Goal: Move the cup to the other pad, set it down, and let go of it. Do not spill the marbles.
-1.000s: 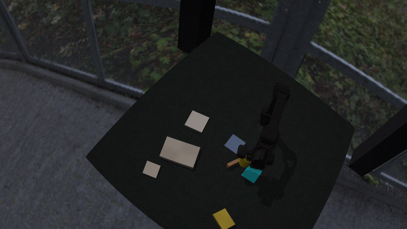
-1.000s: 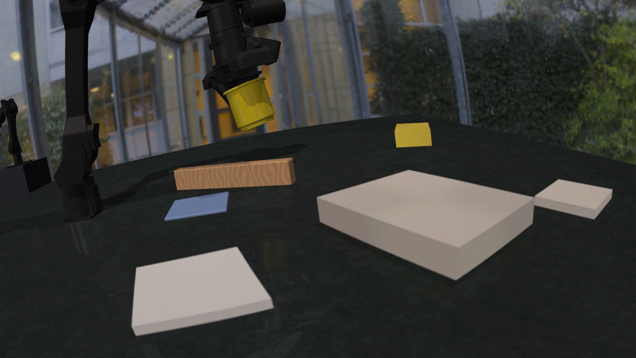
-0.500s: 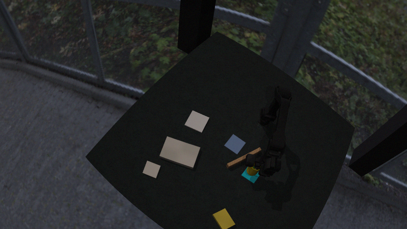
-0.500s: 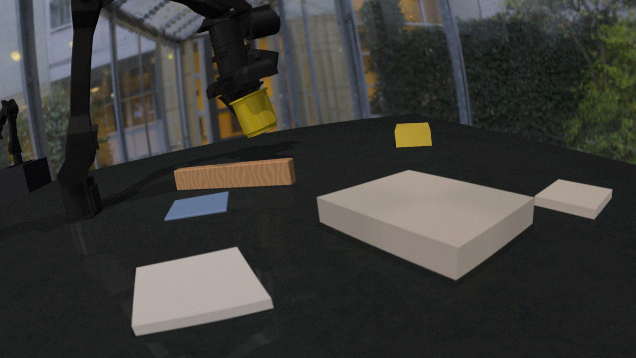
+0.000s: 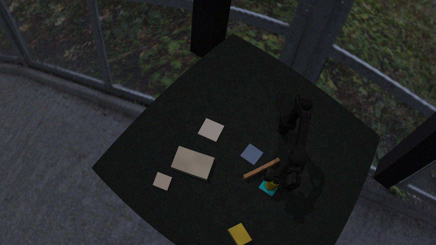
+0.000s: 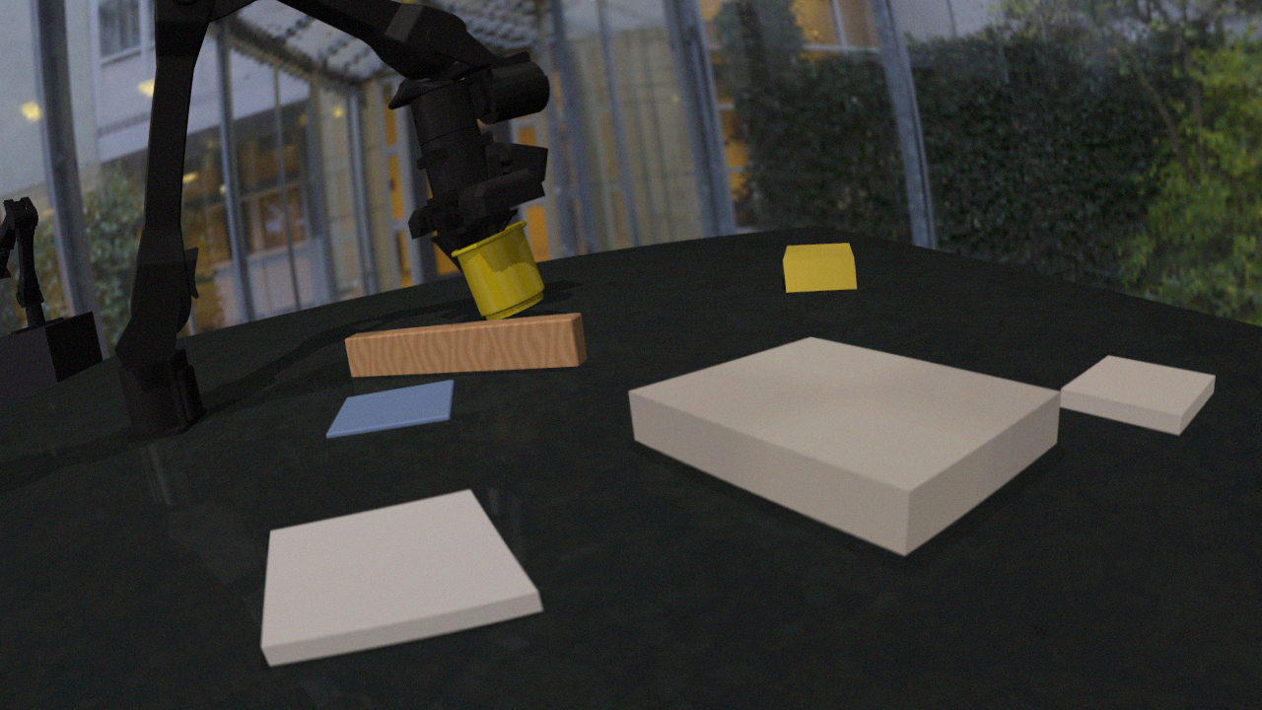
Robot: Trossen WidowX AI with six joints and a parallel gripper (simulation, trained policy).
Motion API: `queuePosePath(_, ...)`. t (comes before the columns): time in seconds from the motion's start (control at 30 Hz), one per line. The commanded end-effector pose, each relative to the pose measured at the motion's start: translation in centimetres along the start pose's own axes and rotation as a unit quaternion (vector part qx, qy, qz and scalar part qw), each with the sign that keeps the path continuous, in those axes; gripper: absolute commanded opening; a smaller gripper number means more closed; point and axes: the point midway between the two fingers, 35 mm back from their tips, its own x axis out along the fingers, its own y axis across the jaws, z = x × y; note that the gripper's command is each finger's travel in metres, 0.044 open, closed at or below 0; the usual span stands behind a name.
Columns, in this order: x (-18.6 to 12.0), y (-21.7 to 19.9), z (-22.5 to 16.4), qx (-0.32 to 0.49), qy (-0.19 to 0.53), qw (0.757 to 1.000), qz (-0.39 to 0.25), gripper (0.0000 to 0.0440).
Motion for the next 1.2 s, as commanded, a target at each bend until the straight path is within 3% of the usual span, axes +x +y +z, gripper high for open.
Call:
queuePosePath(0.0,0.9,0.0,-0.3,0.004,0.001,1.0,-0.004,0.0029)
queuePosePath(0.23,1.4,-0.2,-0.5,0.011,-0.005,1.0,-0.002,0.008)
queuePosePath(0.4,0.7,-0.3,0.3,0.021,-0.027,0.999,0.007,0.015)
queuePosePath(0.67,-1.0,-0.4,0.9,0.023,-0.059,0.998,0.018,0.0141)
queuePosePath(1.17,-4.6,-0.6,-0.2,0.039,-0.087,0.995,0.041,0.0196)
